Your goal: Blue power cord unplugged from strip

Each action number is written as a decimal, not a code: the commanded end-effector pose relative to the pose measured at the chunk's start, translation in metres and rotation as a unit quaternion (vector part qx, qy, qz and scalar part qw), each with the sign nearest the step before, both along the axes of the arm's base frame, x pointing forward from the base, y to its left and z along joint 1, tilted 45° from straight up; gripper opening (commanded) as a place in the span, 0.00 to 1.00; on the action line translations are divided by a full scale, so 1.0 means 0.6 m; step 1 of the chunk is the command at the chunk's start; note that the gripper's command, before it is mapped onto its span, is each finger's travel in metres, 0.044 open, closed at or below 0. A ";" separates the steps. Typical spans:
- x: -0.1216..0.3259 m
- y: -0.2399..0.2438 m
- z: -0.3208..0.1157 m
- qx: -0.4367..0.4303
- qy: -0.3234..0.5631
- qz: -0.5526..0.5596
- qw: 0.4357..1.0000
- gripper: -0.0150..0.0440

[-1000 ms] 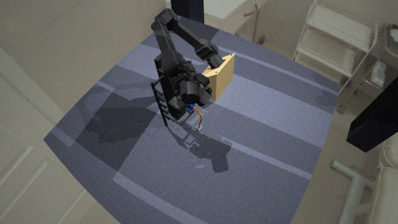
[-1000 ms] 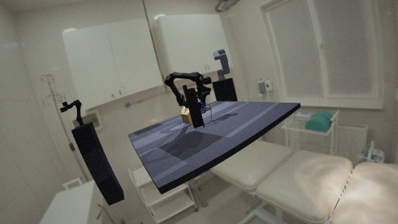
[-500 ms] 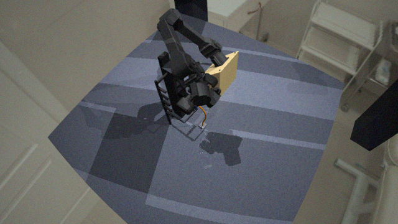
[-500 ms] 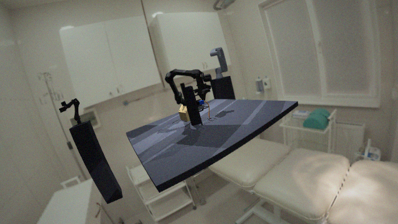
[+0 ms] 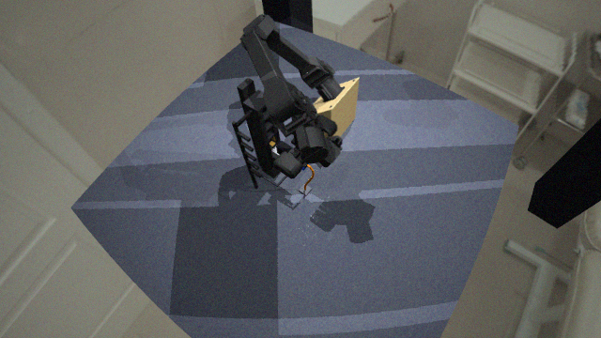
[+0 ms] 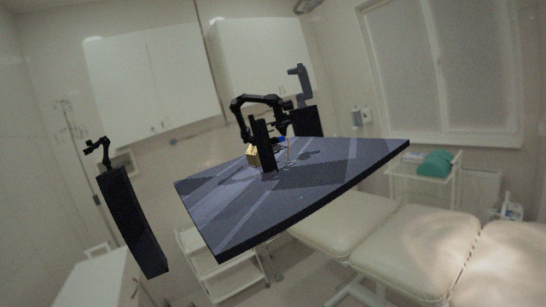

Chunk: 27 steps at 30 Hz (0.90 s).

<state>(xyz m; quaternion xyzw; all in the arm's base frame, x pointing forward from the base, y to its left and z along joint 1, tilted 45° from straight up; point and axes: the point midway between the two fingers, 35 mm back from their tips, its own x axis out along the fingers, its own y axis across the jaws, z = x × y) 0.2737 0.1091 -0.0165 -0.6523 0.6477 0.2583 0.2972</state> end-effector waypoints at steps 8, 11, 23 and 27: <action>0.001 -0.002 0.000 0.000 -0.001 0.001 1.000 0.88; 0.005 0.024 -0.014 0.001 -0.001 0.001 1.000 1.00; 0.005 0.083 -0.052 0.002 -0.002 0.001 1.000 1.00; 0.005 0.083 -0.052 0.002 -0.002 0.001 1.000 1.00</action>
